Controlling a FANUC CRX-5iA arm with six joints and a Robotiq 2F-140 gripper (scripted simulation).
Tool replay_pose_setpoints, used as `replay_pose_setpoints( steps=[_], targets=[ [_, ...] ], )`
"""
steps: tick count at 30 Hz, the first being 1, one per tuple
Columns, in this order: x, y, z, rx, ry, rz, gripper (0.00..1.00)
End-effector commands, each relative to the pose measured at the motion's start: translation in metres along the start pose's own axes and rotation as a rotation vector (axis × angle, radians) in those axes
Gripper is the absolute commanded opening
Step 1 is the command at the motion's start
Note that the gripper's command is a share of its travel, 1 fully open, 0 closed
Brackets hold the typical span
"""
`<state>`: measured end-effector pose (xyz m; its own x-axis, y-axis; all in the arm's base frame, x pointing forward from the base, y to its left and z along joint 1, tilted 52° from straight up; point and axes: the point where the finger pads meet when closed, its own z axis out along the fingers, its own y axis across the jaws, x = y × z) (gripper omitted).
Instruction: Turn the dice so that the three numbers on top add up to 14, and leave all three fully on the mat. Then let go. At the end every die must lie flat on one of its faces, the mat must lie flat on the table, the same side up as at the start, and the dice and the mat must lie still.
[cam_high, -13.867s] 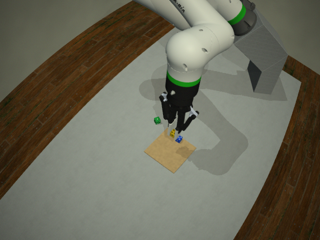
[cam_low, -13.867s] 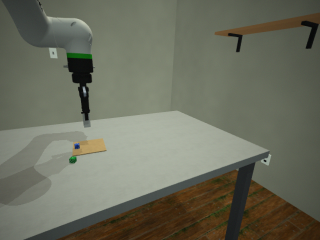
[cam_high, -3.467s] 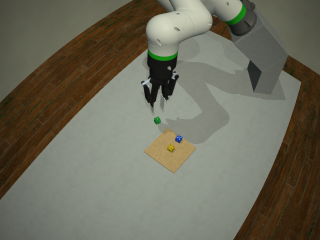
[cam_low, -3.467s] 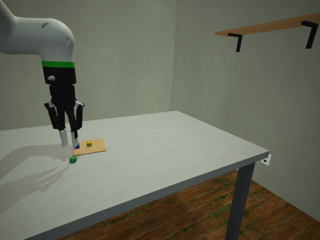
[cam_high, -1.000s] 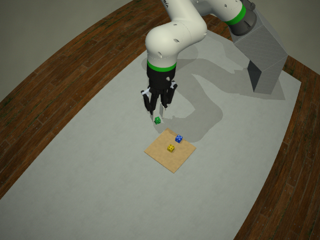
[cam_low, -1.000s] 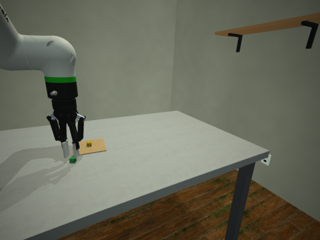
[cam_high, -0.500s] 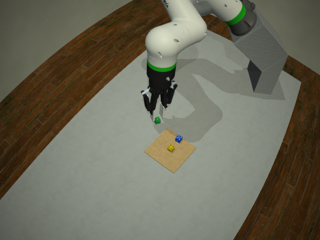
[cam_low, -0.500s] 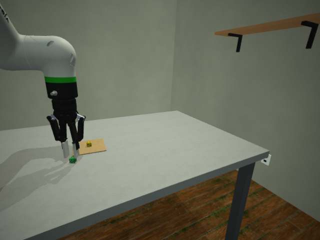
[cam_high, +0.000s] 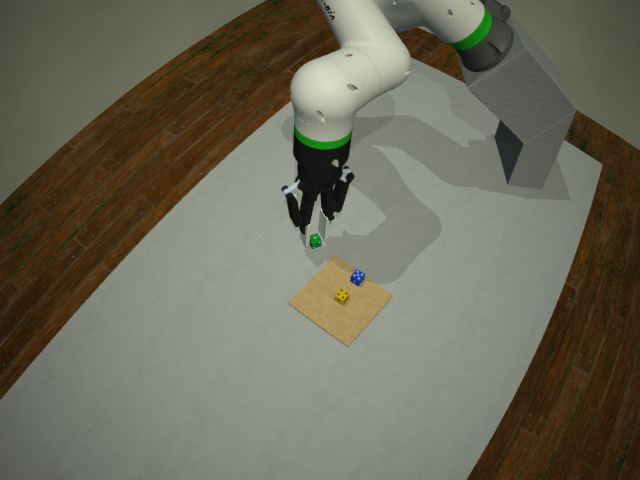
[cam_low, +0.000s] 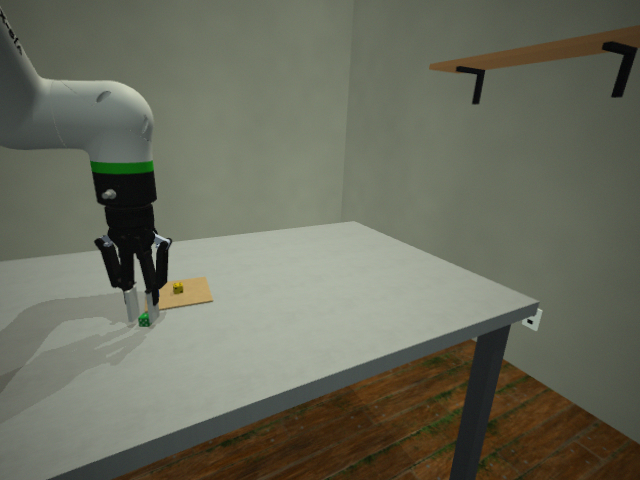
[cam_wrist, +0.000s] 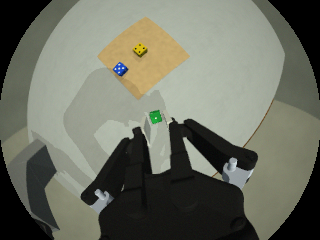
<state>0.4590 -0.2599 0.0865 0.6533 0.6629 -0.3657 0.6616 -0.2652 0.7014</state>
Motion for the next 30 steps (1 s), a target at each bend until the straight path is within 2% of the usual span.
replay_pose_setpoints(
  steps=[1, 30],
  targets=[
    [0.0002, 0.0002, 0.0044, -0.001, 0.0, 0.0, 0.21],
    [0.0002, 0.0001, 0.0108, -0.001, 0.001, 0.0, 0.21]
  ],
)
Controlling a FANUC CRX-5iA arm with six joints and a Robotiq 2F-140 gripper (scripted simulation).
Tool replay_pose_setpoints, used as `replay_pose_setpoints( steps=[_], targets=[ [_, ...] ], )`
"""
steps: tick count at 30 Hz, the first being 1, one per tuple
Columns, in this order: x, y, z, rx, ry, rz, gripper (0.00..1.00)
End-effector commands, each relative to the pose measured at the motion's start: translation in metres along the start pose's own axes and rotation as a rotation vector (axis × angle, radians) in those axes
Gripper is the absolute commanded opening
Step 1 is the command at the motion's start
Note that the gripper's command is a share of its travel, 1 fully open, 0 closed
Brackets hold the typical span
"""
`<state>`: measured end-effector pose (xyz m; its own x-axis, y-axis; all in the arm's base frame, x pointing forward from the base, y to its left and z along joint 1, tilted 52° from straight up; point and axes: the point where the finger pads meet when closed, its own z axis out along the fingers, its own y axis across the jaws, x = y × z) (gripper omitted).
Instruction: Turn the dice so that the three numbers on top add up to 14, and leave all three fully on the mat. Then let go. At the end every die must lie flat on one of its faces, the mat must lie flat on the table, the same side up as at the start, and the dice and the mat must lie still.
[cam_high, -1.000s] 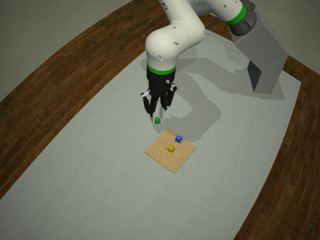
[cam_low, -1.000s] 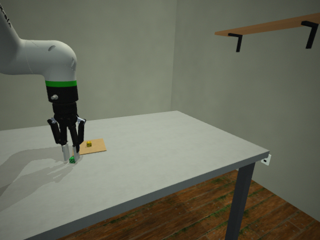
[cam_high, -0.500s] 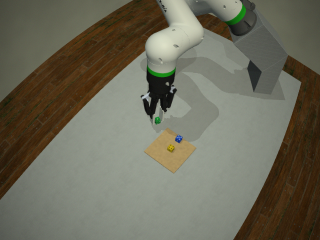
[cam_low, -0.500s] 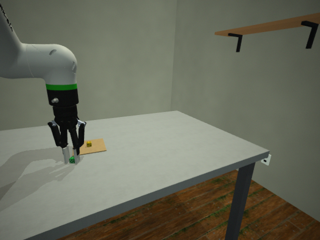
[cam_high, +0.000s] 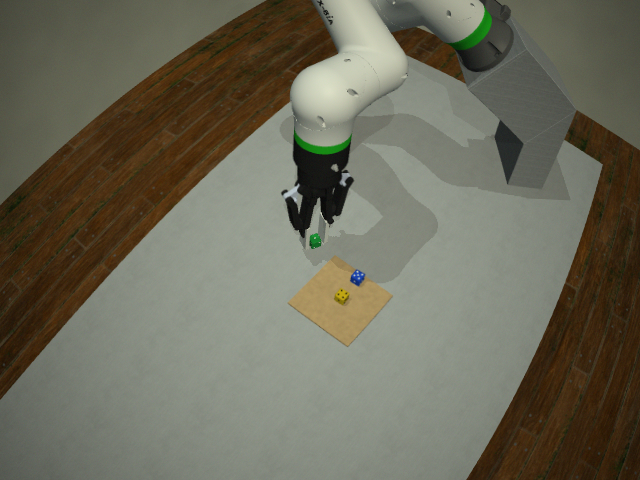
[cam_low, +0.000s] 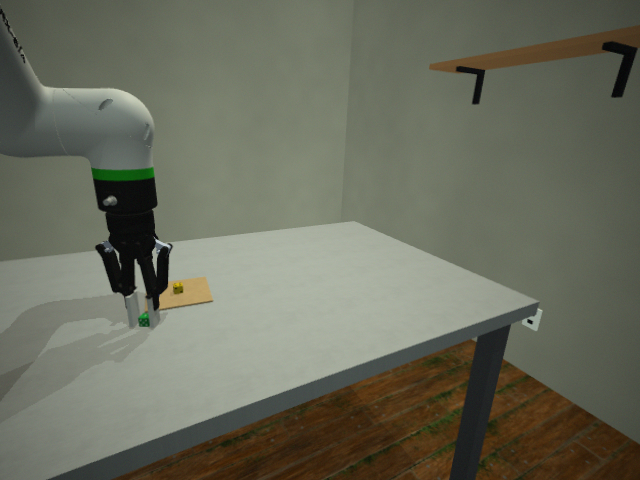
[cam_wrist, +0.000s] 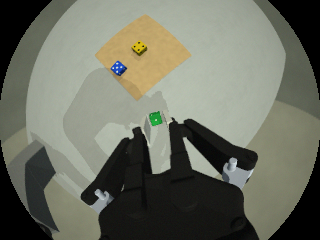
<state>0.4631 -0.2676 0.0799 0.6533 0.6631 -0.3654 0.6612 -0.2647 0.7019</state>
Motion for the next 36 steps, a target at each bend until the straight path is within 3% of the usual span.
replay_pose_setpoints(
  steps=[1, 18, 19, 36],
  targets=[
    [0.0002, 0.0, -0.0001, 0.0, 0.0, 0.0, 0.21],
    [0.0002, 0.0, -0.0001, 0.0, 0.0, 0.0, 0.21],
    [0.0002, 0.0, -0.0001, 0.0, 0.0, 0.0, 0.09],
    [0.0002, 0.0, -0.0001, 0.0, 0.0, 0.0, 0.09]
  ],
)
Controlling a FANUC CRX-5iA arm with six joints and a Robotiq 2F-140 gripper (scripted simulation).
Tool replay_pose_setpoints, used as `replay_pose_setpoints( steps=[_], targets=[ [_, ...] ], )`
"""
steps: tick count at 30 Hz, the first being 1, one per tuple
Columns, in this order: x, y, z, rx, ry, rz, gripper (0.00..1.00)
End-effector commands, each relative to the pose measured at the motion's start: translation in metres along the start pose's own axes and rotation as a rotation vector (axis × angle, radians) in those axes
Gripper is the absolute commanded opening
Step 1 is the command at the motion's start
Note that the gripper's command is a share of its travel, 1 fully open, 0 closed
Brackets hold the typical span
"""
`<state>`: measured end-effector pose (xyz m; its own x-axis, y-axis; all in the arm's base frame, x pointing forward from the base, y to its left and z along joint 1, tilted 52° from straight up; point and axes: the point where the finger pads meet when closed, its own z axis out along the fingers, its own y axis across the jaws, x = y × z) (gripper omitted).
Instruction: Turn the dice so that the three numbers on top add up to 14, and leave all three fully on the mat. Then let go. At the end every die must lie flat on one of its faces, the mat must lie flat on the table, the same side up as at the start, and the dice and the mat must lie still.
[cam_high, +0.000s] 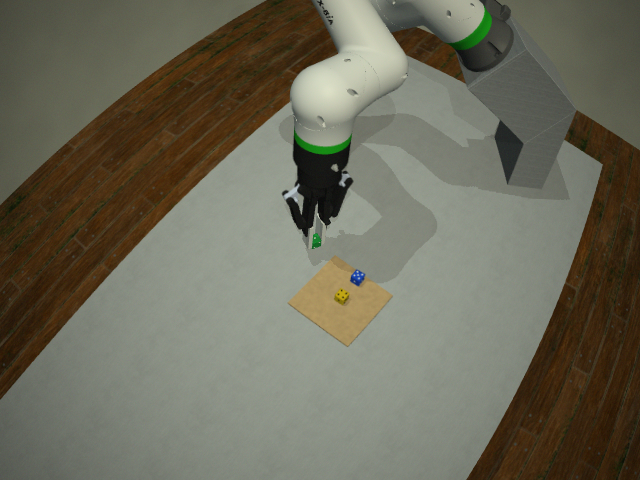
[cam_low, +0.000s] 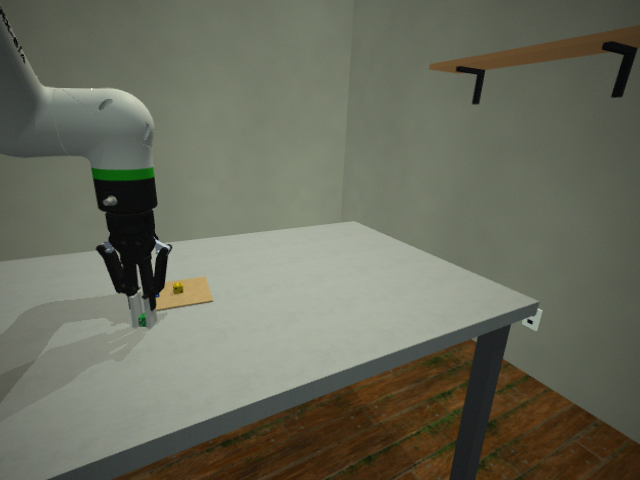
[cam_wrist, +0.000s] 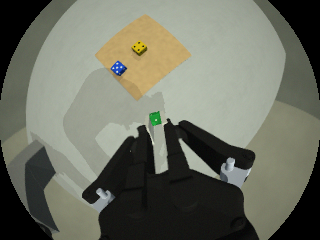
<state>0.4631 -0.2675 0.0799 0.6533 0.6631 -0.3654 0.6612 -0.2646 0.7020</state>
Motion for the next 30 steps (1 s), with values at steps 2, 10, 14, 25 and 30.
replay_pose_setpoints(
  steps=[2, 10, 14, 25, 30],
  targets=[
    [0.0, 0.0, 0.0, 0.0, 0.0, 0.0, 0.09],
    [0.0, 0.0, 0.0, 0.0, 0.0, 0.0, 0.09],
    [0.0, 0.0, 0.0, 0.0, 0.0, 0.0, 0.09],
    [0.0, 0.0, -0.016, 0.0, 0.0, 0.0, 0.09],
    [0.0, 0.0, -0.05, 0.0, 0.0, 0.0, 0.09]
  ],
)
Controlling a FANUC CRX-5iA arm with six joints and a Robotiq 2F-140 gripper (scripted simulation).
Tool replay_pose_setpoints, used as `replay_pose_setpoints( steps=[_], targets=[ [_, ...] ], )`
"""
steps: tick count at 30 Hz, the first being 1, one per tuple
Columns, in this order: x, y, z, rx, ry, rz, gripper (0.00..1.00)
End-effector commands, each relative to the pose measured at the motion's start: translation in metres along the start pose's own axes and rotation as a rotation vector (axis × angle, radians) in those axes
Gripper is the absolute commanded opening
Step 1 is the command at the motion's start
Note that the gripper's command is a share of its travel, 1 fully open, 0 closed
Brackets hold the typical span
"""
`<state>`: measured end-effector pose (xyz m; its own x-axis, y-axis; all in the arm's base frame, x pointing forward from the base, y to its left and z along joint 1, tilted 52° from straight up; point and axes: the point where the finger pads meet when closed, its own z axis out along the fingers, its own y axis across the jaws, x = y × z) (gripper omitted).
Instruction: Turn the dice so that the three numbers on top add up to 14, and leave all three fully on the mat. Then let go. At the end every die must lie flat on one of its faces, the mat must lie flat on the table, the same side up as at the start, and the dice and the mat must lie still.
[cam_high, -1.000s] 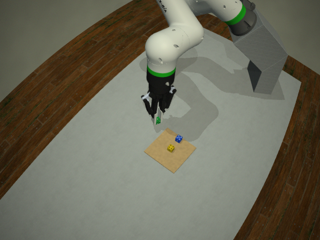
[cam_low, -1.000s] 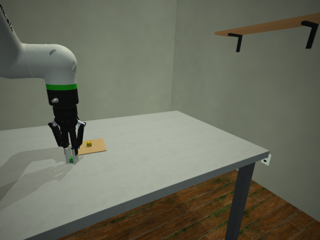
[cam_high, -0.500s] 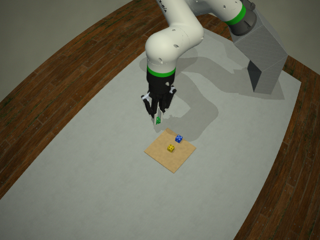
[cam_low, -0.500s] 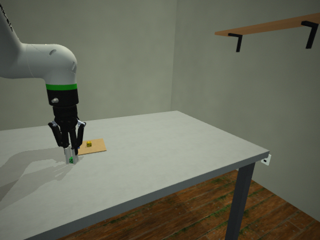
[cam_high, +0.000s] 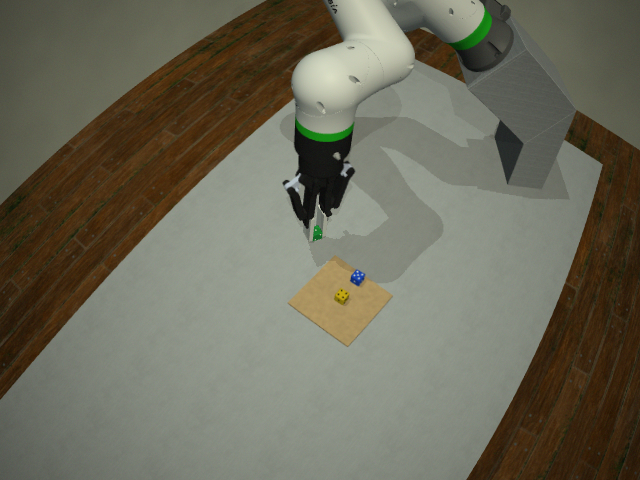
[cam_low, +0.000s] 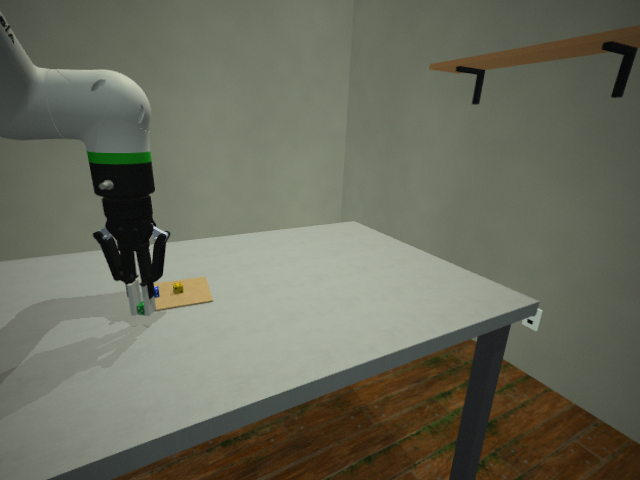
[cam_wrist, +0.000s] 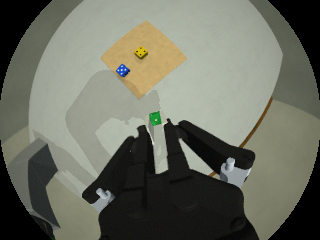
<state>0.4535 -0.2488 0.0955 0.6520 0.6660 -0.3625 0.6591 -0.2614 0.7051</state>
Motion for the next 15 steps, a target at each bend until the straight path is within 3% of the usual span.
replay_pose_setpoints(
  steps=[1, 7, 15],
  targets=[
    [0.0, 0.001, -0.031, 0.005, -0.004, 0.0, 0.09],
    [0.0, 0.001, -0.067, 0.005, -0.004, 0.0, 0.09],
    [0.0, 0.001, -0.074, 0.005, -0.004, 0.0, 0.09]
  ],
)
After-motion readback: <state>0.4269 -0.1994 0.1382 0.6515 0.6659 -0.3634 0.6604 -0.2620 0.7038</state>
